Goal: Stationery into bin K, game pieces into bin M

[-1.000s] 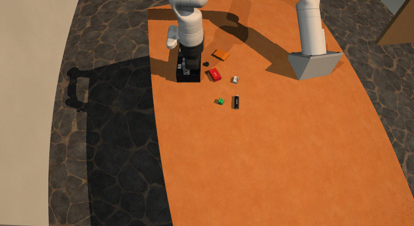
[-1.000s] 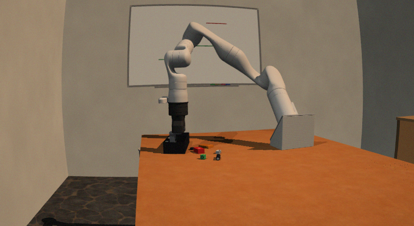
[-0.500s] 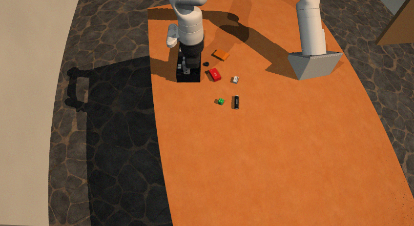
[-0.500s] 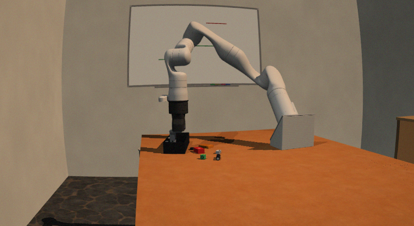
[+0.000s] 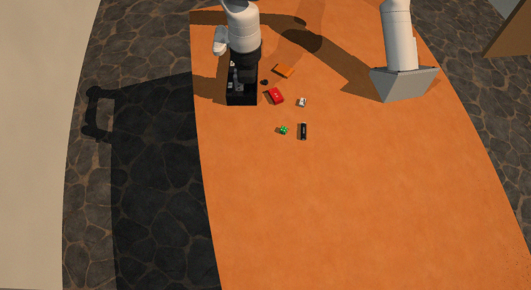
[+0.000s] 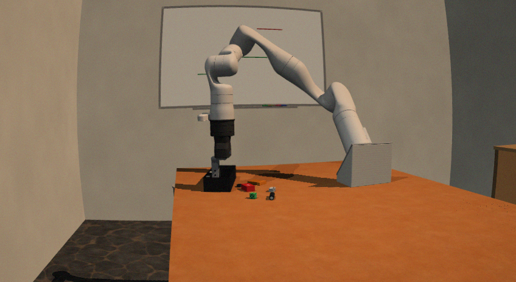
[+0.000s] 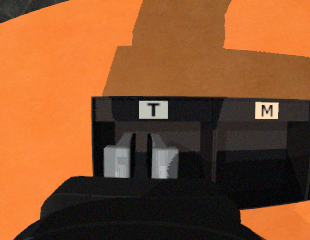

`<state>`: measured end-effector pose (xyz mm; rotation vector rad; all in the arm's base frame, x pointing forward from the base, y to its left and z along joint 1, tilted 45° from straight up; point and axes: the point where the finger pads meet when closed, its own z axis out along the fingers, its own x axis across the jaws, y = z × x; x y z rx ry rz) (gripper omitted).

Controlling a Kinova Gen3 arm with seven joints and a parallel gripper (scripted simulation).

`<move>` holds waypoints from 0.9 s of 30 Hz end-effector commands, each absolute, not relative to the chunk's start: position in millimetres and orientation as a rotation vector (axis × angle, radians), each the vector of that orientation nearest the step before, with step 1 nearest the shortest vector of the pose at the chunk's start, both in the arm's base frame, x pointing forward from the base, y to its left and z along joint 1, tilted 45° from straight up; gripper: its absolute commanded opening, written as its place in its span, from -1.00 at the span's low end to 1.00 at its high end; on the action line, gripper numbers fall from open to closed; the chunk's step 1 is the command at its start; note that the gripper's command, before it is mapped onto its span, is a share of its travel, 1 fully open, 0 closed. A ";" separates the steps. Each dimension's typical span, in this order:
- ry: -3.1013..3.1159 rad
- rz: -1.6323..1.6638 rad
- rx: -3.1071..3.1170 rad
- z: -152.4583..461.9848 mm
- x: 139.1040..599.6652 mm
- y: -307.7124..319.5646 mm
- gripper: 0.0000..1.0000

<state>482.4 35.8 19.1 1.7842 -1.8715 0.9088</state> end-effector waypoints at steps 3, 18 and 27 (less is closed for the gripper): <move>-1.875 0.913 1.790 25.1 483.0 42.7 -0.39; -1.875 0.913 1.790 56.4 476.1 72.9 -0.39; -1.875 0.913 1.790 103.8 465.8 118.6 -0.39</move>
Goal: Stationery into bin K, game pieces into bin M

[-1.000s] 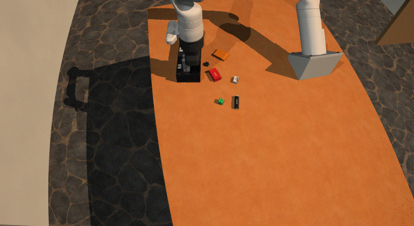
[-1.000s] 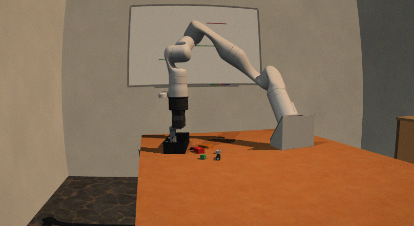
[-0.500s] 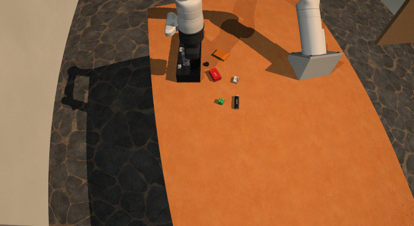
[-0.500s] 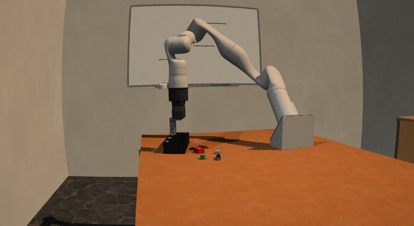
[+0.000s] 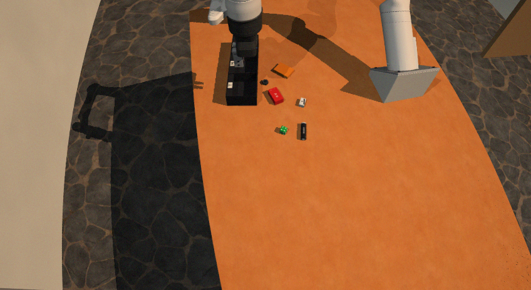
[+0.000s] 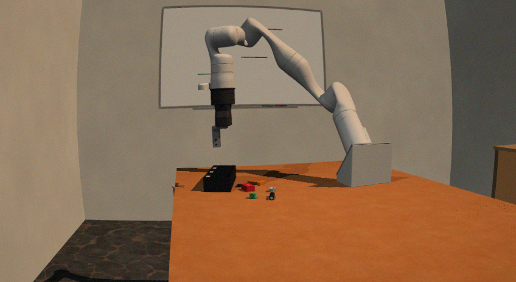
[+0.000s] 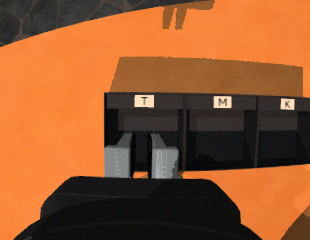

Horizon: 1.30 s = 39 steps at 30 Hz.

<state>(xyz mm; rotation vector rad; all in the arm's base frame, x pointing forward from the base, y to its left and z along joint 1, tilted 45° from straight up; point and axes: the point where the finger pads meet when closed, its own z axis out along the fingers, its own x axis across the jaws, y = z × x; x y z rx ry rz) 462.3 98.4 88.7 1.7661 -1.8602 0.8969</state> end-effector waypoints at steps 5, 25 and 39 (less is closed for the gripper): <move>-1.875 0.913 1.790 133.4 459.3 147.2 -0.39; -1.321 0.720 2.114 82.0 401.6 118.0 0.24; -0.557 0.434 2.341 14.0 326.7 79.0 0.24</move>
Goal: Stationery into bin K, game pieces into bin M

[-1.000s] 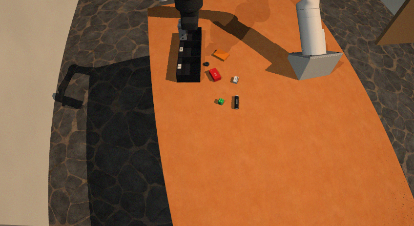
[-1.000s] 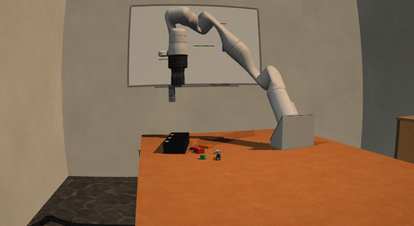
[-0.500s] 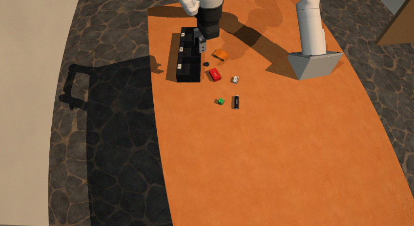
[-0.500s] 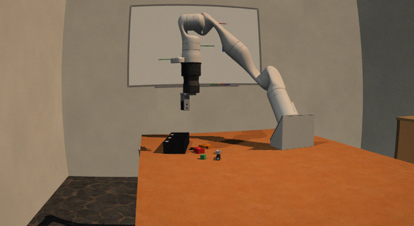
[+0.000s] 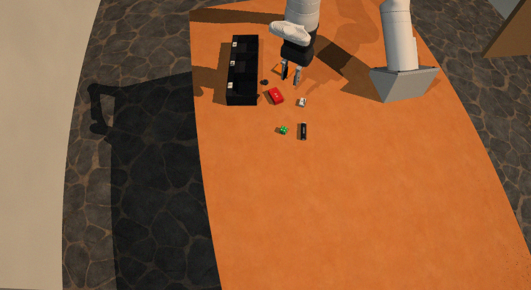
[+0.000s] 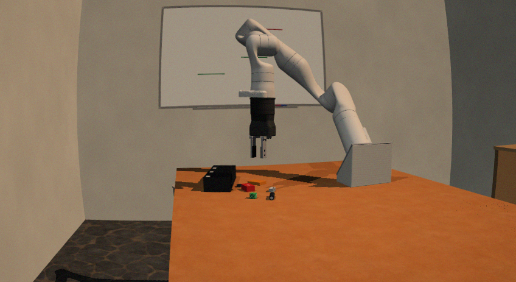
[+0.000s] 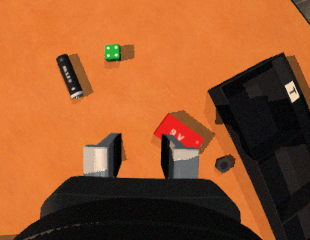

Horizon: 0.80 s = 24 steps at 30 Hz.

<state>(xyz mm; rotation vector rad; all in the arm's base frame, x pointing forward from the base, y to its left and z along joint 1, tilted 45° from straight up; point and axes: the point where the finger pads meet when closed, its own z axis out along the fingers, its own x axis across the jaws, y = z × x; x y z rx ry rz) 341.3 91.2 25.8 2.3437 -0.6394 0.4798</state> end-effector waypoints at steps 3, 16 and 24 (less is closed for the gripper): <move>-0.437 0.388 2.357 3.6 315.2 73.0 0.24; -0.389 0.369 2.362 -5.1 303.8 68.5 0.24; -0.389 0.369 2.362 -4.8 305.1 68.5 0.24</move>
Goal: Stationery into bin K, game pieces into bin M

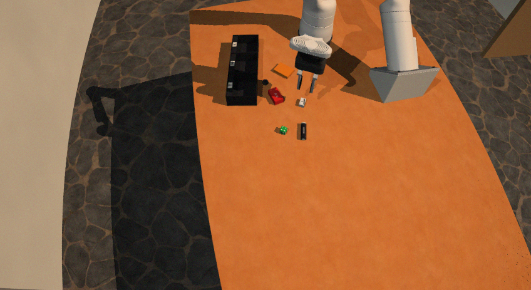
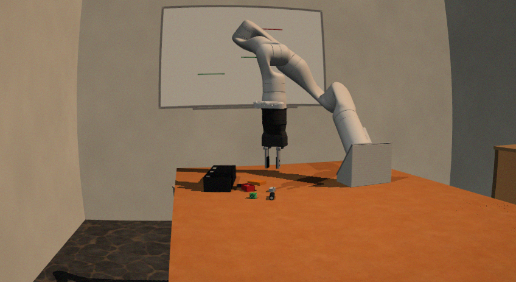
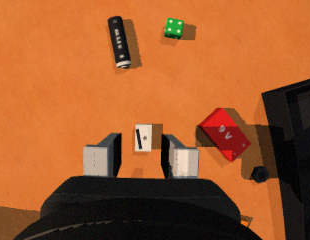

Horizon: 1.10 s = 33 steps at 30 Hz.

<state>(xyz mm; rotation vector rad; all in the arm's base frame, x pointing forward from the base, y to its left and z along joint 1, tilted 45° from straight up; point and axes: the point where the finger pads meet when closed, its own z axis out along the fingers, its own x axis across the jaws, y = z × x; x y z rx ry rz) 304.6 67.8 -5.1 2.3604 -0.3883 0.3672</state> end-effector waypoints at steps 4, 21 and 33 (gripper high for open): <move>-0.389 0.369 2.362 -4.7 305.6 68.5 0.24; -0.388 0.369 2.362 -4.5 306.2 68.4 0.24; -0.389 0.369 2.362 -18.5 308.8 54.4 0.24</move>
